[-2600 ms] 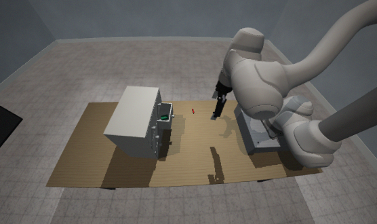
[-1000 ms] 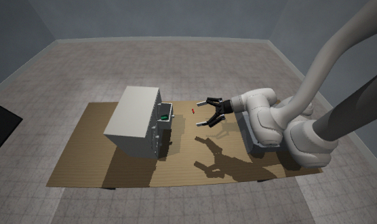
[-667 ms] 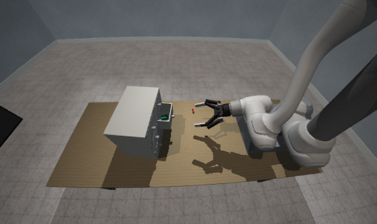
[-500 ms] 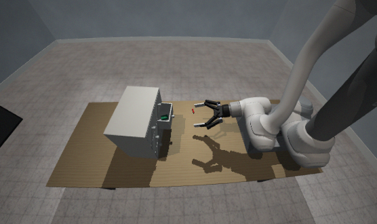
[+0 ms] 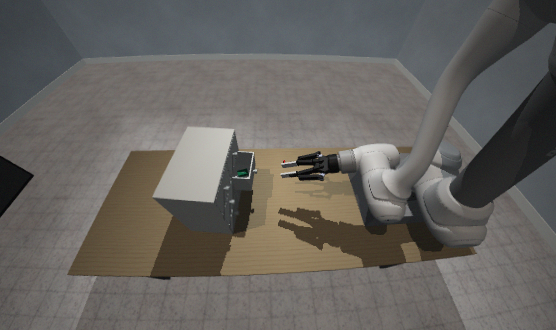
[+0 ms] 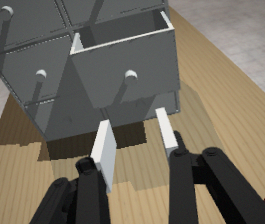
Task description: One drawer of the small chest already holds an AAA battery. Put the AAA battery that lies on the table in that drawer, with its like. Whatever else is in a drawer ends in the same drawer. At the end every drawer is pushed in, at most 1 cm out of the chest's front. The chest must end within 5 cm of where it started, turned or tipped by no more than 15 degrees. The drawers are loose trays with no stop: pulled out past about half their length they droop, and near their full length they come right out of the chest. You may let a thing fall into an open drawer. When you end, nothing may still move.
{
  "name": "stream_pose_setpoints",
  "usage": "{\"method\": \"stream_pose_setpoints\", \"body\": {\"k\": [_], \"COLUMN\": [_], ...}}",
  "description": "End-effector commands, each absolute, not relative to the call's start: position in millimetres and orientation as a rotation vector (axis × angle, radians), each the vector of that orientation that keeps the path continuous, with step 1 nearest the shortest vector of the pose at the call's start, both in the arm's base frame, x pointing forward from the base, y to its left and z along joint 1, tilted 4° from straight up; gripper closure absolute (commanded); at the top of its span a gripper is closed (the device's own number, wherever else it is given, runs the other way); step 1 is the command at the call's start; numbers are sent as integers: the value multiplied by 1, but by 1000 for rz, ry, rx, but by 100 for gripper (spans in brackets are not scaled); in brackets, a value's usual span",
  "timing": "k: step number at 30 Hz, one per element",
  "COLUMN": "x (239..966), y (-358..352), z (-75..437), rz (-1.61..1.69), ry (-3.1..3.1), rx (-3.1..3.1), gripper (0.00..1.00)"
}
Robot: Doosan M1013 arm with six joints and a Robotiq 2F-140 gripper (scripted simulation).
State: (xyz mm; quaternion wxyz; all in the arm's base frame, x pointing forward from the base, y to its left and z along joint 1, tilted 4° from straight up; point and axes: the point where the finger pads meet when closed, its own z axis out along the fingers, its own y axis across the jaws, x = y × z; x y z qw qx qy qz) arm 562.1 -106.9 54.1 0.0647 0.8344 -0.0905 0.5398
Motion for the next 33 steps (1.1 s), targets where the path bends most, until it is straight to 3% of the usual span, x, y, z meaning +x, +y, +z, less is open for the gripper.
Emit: {"method": "stream_pose_setpoints", "body": {"k": [1,33], "x": [562,604], "y": [-107,-117], "z": [54,37], "rz": [1630,1630], "ry": [-273,-273], "rx": [2519,2519], "gripper": [100,100]}}
